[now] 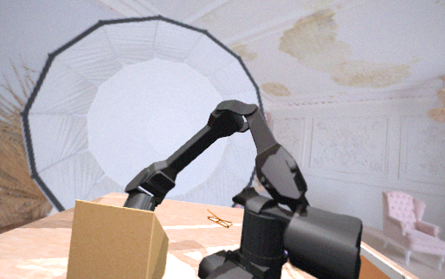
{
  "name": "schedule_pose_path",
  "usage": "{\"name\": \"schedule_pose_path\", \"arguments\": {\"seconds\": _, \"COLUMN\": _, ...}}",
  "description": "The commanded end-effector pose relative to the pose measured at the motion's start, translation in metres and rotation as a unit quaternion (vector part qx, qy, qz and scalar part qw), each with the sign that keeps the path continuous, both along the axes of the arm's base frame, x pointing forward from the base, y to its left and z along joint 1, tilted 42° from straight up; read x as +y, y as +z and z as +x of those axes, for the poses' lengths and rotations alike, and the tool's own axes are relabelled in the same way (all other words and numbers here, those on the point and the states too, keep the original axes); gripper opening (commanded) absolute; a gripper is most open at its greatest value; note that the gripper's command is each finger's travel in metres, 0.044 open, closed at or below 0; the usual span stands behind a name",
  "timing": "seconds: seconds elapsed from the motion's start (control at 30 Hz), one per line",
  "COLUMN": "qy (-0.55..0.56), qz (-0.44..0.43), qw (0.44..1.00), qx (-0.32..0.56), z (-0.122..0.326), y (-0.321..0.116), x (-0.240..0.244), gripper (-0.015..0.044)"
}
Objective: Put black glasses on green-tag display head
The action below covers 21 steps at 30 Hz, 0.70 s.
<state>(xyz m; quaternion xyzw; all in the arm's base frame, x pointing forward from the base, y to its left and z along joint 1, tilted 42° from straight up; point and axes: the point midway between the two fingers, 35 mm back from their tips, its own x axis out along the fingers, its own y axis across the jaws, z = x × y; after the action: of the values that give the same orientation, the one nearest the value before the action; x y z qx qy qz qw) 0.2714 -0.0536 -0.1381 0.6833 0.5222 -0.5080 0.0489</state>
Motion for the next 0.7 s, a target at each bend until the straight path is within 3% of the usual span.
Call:
{"name": "schedule_pose_path", "arguments": {"seconds": 0.0, "qy": 0.001, "qz": -0.004, "qw": 1.000, "qx": -0.001, "z": -0.003, "y": 0.001, "x": -0.002, "gripper": 0.0000}}
{"name": "schedule_pose_path", "arguments": {"seconds": 0.67, "qy": 0.001, "qz": -0.004, "qw": 1.000, "qx": -0.001, "z": -0.020, "y": -0.003, "x": -0.008, "gripper": 0.0000}}
